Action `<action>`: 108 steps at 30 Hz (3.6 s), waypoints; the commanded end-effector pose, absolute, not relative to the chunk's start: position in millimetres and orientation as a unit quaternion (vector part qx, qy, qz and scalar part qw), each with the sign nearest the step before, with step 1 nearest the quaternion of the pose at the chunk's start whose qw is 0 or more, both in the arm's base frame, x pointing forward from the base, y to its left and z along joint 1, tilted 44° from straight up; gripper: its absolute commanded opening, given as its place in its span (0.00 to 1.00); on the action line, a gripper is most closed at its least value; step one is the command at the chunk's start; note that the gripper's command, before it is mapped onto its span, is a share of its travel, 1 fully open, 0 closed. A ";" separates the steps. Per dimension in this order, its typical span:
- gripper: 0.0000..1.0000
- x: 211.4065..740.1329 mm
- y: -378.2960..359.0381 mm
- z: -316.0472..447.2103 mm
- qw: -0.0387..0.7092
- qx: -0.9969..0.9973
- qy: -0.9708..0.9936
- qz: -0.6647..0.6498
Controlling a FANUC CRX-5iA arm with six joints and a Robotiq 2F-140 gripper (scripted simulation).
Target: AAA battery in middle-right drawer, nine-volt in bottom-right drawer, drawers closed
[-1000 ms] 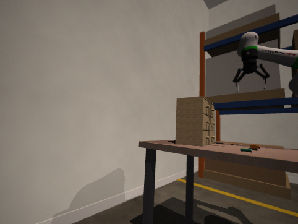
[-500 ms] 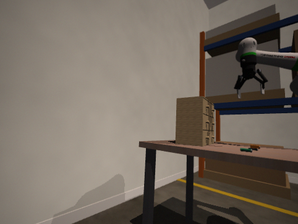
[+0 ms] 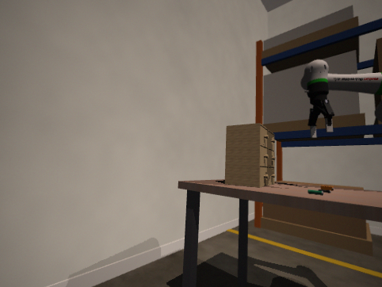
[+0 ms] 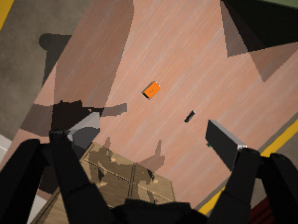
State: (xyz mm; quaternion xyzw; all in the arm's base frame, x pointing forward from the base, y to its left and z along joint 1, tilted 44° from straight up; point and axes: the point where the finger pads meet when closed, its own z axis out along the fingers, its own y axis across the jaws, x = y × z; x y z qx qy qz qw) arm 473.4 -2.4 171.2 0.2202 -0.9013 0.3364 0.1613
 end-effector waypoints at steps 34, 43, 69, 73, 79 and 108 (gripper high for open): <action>1.00 523.8 -44.8 122.0 -0.253 0.128 -0.894 0.348; 1.00 543.0 -60.5 104.2 -0.367 0.172 -0.853 0.328; 1.00 562.4 -76.9 85.4 -0.477 0.214 -0.797 0.303; 1.00 563.2 -76.8 85.0 -0.481 0.216 -0.795 0.302; 1.00 563.5 -76.7 84.9 -0.482 0.216 -0.794 0.301; 0.20 566.5 -77.5 83.9 -0.482 0.216 -0.794 0.301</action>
